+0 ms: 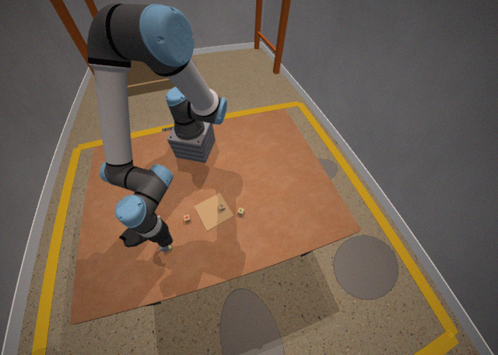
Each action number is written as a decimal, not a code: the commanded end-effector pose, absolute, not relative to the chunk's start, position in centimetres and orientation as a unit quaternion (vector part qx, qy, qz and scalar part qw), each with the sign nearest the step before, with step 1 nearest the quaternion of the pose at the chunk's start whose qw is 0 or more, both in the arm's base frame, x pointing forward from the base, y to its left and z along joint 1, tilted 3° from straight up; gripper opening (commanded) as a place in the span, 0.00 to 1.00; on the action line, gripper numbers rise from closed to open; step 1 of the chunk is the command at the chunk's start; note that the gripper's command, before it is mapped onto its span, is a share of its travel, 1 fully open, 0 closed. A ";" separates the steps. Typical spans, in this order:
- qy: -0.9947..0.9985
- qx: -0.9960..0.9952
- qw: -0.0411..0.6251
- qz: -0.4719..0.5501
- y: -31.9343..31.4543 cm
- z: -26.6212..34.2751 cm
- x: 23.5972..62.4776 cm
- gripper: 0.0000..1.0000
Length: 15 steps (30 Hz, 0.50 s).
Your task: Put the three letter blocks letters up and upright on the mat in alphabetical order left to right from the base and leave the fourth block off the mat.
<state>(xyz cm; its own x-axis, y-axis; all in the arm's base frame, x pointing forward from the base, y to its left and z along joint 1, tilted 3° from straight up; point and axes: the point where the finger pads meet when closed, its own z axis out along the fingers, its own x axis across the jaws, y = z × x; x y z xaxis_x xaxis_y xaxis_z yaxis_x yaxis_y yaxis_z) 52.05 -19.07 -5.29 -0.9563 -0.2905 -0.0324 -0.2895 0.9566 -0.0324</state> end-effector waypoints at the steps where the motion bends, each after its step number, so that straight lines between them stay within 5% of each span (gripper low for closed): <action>1: 0.989 -0.147 0.019 -0.014 -19.1 -5.6 52.1 1.00; 15: 0.989 -0.147 0.019 -0.014 -19.2 -7.7 52.2 1.00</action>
